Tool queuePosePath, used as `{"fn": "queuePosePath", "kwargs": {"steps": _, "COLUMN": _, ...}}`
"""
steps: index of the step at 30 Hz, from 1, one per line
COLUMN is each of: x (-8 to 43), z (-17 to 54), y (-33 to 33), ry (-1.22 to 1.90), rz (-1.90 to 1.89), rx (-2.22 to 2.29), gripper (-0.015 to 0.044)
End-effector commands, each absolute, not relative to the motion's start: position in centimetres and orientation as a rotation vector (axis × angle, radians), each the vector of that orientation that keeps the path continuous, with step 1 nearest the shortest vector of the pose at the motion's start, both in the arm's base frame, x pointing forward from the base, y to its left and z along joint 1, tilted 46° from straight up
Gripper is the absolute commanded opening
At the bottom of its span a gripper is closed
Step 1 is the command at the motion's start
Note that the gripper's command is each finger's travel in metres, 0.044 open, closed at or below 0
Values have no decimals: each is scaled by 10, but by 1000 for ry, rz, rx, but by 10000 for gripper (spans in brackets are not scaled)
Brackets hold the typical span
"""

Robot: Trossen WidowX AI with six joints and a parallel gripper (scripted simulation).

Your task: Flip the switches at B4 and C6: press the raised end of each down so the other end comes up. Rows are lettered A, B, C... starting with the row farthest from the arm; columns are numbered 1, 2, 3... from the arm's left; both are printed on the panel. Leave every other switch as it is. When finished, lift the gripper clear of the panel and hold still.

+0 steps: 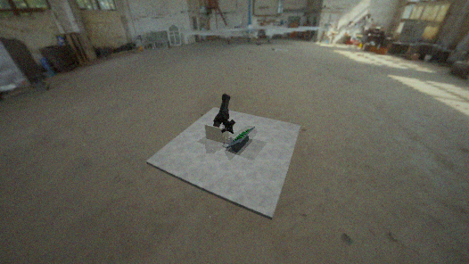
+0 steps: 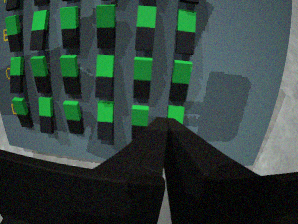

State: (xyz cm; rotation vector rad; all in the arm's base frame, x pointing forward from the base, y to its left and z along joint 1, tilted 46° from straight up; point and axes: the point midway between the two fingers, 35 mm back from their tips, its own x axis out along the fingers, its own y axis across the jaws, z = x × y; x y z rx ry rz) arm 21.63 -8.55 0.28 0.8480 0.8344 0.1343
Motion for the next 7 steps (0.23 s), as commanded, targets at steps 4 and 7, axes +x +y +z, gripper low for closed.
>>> {"fn": "queuePosePath", "kwargs": {"steps": 4, "x": 239, "z": 57, "y": -63, "ry": 820, "rz": 138, "rx": 835, "gripper": 0}}
{"fn": "queuePosePath", "kwargs": {"steps": 7, "x": 240, "z": 59, "y": -62, "ry": 820, "rz": 139, "rx": 836, "gripper": 0}}
